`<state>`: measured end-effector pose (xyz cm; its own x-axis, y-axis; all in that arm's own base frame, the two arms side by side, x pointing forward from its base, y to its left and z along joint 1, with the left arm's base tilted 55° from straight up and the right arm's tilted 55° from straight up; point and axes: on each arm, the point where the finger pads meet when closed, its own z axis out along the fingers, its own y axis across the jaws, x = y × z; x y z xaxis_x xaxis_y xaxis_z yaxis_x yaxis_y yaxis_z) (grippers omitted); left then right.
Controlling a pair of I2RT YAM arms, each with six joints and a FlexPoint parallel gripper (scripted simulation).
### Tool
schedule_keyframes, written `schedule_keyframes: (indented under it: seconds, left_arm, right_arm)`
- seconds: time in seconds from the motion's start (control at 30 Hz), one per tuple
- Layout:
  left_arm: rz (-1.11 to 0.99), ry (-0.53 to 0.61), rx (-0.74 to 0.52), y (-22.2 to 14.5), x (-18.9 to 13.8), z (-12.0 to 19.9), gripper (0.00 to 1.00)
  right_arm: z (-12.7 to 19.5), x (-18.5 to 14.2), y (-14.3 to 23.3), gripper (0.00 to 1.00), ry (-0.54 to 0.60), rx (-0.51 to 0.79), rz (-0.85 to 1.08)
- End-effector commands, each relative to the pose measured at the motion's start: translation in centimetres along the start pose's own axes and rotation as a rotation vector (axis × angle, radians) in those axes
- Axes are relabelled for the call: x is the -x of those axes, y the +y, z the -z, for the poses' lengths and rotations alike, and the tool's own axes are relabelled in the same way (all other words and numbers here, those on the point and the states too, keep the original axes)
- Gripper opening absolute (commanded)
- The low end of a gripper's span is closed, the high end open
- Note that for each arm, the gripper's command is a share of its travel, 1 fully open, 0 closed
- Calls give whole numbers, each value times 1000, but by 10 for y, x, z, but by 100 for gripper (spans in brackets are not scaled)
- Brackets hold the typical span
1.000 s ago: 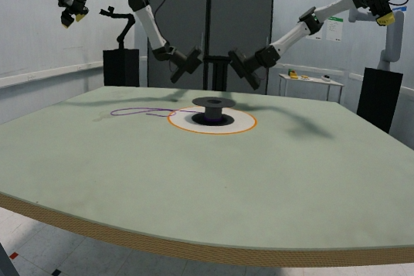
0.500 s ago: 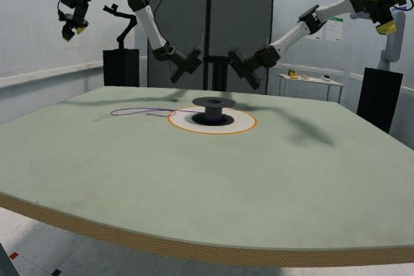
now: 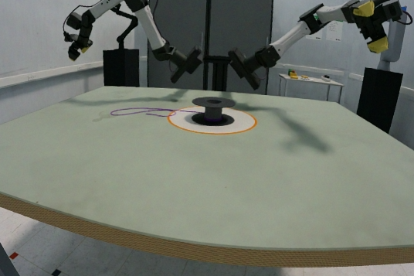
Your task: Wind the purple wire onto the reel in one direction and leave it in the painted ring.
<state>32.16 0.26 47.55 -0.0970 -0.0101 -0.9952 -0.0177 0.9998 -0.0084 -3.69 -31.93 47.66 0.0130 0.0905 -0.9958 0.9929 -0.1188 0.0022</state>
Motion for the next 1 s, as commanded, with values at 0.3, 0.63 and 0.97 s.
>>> schedule_keyframes:
  seconds: [0.3, 0.63, 0.97]
  left_arm:
    - [-9, -97, -17, -3, -40, -47, 100]
    - [-9, -97, -17, -3, -63, -58, 100]
    - [-9, -97, -17, -3, -68, -61, 100]
  right_arm:
    - [-47, -41, -3, 100, -92, -4, 2]
    - [-58, -64, -3, 100, -92, -4, 2]
    - [-61, -69, -3, 100, -92, -4, 2]
